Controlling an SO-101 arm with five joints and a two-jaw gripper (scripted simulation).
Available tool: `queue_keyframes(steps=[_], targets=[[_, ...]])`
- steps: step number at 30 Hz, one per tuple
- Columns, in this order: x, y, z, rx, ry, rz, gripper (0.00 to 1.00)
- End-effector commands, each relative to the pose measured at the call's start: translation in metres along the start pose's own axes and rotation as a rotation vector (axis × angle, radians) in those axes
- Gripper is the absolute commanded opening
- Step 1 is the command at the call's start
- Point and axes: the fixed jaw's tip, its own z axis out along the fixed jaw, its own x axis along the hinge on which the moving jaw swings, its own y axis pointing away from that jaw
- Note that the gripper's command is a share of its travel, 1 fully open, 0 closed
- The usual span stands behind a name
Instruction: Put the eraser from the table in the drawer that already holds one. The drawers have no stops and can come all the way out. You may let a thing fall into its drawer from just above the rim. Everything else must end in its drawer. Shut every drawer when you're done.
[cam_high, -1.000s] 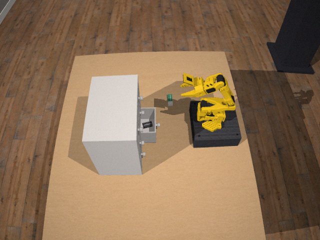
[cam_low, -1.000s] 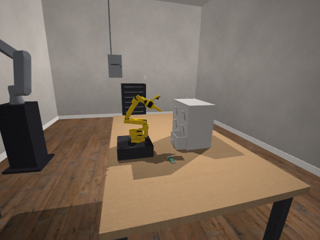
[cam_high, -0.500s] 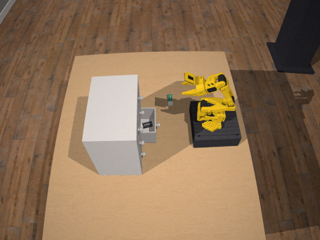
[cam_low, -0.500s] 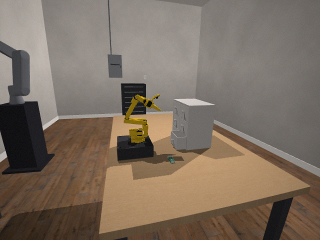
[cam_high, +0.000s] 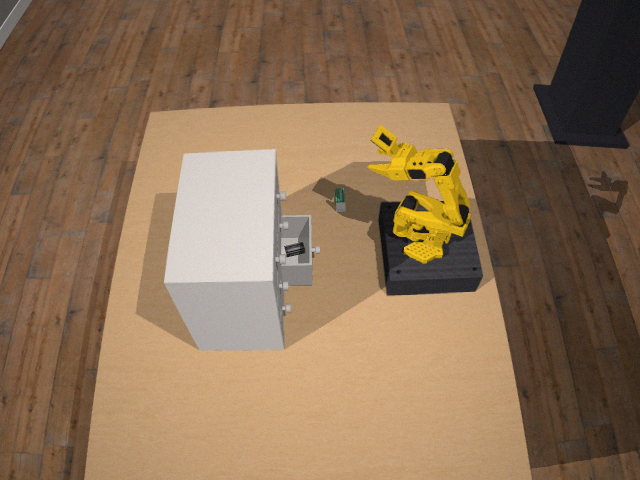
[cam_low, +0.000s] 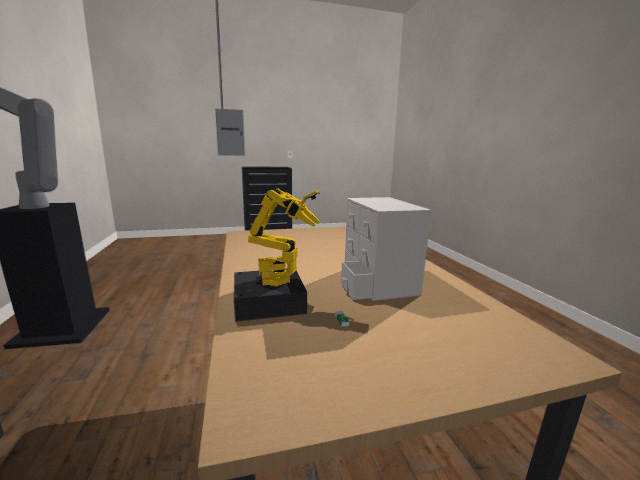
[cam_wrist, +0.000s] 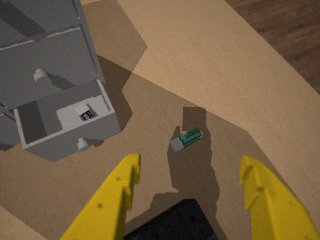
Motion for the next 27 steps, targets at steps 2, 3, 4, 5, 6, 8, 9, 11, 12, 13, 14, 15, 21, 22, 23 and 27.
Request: queue_keyframes(steps=[2, 3, 4, 5, 6, 8, 9, 11, 12, 13, 14, 15, 21, 22, 23, 27], targets=[[0.000, -0.016, -0.001, 0.116, -0.001, 0.072, 0.27], [0.000, -0.020, -0.001, 0.144, 0.000, 0.089, 0.27], [0.001, -0.024, -0.002, 0.172, 0.001, 0.105, 0.27], [0.001, -0.028, -0.002, 0.200, 0.002, 0.122, 0.27], [0.002, -0.032, -0.003, 0.228, 0.003, 0.139, 0.27], [0.003, -0.040, -0.004, 0.285, 0.005, 0.172, 0.27], [0.003, -0.041, -0.005, 0.296, 0.005, 0.179, 0.27], [0.003, -0.041, -0.005, 0.296, 0.005, 0.179, 0.27], [0.003, -0.041, -0.005, 0.296, 0.005, 0.179, 0.27], [0.003, -0.041, -0.005, 0.296, 0.005, 0.179, 0.27], [0.003, -0.041, -0.005, 0.296, 0.005, 0.179, 0.27], [0.003, -0.041, -0.005, 0.296, 0.005, 0.179, 0.27], [0.003, -0.041, -0.005, 0.296, 0.005, 0.179, 0.27], [0.003, -0.041, -0.005, 0.296, 0.005, 0.179, 0.27], [0.003, -0.041, -0.005, 0.296, 0.005, 0.179, 0.27], [0.003, -0.041, -0.005, 0.296, 0.005, 0.179, 0.27]])
